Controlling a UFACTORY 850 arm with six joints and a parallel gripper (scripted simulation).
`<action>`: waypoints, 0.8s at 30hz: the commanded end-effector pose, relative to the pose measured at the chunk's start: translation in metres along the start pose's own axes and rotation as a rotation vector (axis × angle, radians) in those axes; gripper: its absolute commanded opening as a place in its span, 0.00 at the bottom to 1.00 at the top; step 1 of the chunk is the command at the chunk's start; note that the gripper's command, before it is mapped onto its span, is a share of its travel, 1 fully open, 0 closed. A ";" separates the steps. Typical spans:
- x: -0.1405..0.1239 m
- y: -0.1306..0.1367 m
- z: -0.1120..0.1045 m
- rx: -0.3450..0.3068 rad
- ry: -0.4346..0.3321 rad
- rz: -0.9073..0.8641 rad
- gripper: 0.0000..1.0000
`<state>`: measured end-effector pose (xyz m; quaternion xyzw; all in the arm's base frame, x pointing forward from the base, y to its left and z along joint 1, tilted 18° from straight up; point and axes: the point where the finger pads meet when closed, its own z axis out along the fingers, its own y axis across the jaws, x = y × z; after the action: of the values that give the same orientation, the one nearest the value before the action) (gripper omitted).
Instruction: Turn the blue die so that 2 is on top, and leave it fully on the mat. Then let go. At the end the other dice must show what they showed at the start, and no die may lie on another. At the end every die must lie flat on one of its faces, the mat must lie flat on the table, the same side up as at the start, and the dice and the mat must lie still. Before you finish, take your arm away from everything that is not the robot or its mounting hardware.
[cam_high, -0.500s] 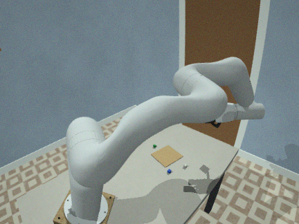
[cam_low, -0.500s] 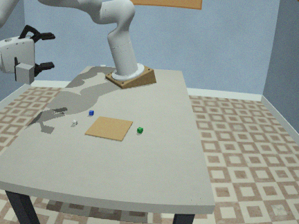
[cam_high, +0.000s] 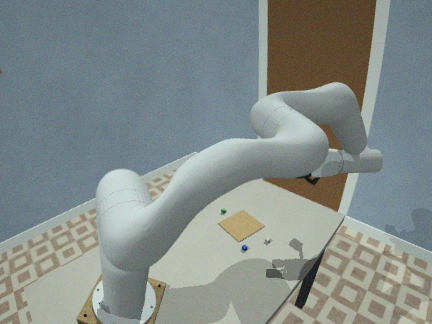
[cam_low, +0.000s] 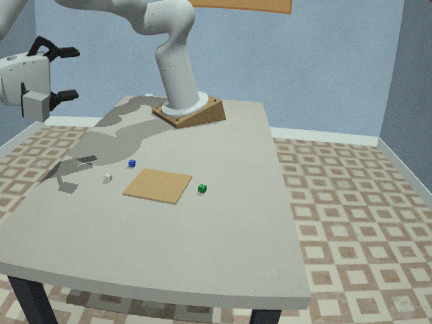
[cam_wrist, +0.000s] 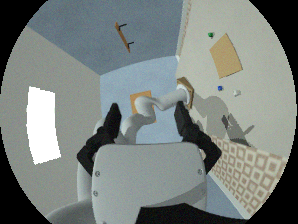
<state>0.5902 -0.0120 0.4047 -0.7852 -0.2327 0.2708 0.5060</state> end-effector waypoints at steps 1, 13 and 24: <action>0.000 -0.001 0.000 -0.002 0.000 -0.001 1.00; 0.002 0.024 0.020 -0.160 0.009 0.174 1.00; -0.005 0.061 0.040 -0.391 0.038 0.377 1.00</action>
<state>0.5721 -0.0095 0.3522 -0.8748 -0.1501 0.2992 0.3502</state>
